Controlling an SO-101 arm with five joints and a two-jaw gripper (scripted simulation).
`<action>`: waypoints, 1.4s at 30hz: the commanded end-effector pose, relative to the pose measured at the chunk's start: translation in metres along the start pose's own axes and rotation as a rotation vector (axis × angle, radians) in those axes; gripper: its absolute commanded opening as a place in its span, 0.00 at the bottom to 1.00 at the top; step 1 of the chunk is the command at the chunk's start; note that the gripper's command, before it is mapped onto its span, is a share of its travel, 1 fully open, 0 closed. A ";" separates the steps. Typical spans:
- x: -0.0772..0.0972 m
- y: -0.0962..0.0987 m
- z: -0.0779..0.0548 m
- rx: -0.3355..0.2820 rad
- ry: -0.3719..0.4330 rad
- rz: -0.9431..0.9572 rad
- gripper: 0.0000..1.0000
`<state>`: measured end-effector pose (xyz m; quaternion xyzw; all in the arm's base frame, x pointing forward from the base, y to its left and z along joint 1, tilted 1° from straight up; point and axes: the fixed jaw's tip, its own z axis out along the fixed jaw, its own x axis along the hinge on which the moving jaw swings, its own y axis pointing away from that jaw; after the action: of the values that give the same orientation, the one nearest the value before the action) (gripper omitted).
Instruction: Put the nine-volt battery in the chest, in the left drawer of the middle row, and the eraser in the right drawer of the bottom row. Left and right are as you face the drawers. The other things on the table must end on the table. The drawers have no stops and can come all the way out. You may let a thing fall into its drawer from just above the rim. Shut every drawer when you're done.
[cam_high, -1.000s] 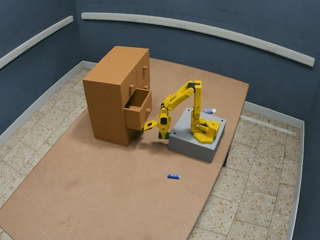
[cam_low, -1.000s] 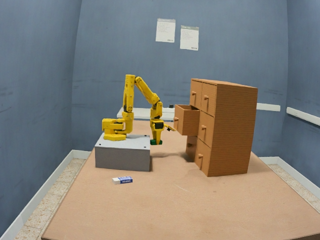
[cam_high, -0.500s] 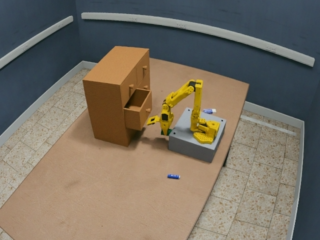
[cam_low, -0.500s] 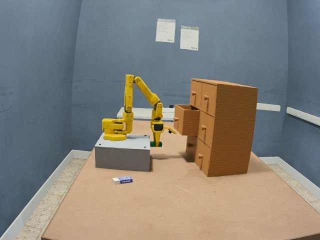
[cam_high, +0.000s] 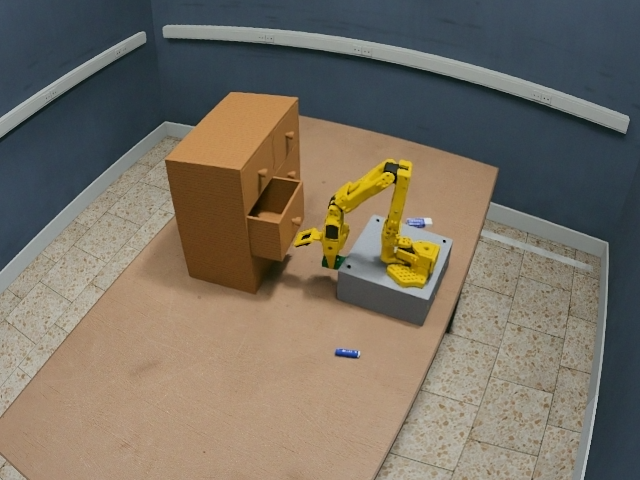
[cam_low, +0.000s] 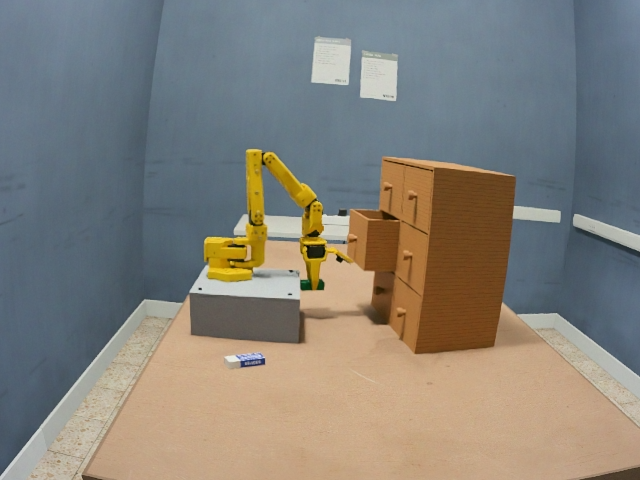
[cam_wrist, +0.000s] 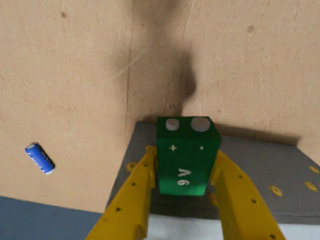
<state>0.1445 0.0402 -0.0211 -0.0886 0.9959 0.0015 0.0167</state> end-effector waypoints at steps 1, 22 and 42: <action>0.000 0.000 -0.014 -0.004 -0.058 -0.003 0.00; 0.001 0.000 -0.044 -0.011 -0.257 -0.005 0.00; -0.002 0.000 -0.090 -0.021 -0.531 -0.011 0.00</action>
<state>0.1466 0.0408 0.0584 -0.0887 0.9653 0.0313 0.2435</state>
